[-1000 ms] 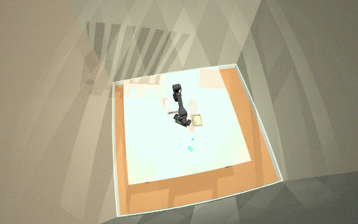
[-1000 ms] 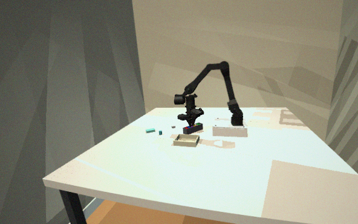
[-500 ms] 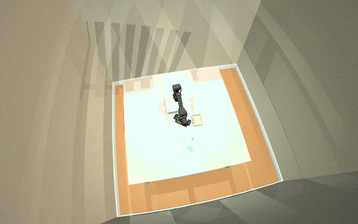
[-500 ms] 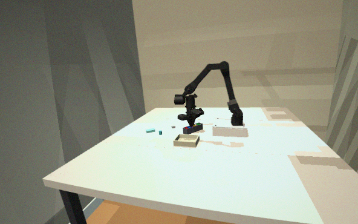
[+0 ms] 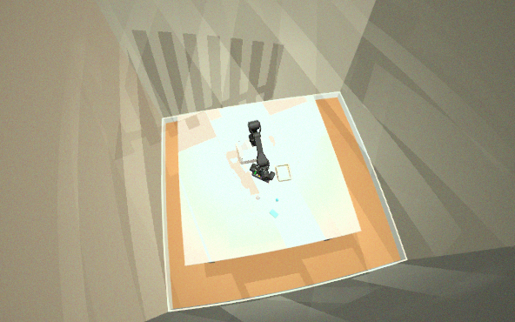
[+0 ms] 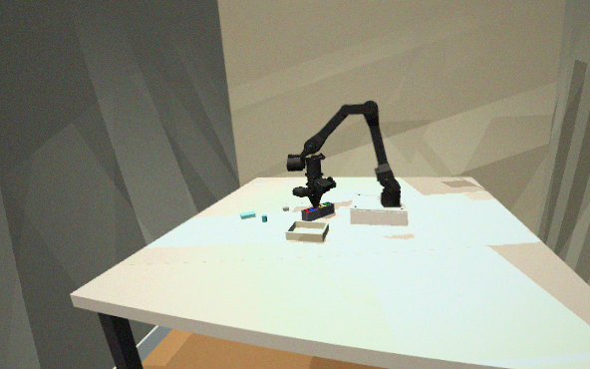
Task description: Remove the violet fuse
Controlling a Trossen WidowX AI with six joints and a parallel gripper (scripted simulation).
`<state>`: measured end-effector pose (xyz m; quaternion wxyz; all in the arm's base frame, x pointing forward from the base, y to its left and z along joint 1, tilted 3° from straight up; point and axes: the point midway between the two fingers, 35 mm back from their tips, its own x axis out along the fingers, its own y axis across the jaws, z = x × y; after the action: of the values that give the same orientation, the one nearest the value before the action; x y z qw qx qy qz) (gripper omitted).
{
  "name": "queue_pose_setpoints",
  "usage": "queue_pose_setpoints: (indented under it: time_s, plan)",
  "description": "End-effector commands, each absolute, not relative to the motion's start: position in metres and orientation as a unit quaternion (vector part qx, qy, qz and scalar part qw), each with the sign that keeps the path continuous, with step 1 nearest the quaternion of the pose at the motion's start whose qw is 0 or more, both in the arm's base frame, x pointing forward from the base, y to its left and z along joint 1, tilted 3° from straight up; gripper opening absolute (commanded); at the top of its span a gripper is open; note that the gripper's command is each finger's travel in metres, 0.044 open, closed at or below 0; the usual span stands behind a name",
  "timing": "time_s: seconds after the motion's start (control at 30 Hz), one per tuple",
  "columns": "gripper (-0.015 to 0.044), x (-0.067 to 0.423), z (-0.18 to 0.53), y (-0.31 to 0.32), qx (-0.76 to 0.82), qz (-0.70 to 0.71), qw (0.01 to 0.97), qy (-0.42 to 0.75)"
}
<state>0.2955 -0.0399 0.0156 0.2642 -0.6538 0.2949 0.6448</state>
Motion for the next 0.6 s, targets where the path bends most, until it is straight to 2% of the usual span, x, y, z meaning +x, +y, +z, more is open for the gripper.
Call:
queue_pose_setpoints:
  time_s: [0.0, 0.57]
  plan:
    - [0.0000, 0.2960, 0.0186, -0.0396, -0.654, 0.645, 0.264, 0.294]
    - [0.0000, 0.2963, 0.0269, -0.0392, -0.654, 0.645, 0.264, 0.294]
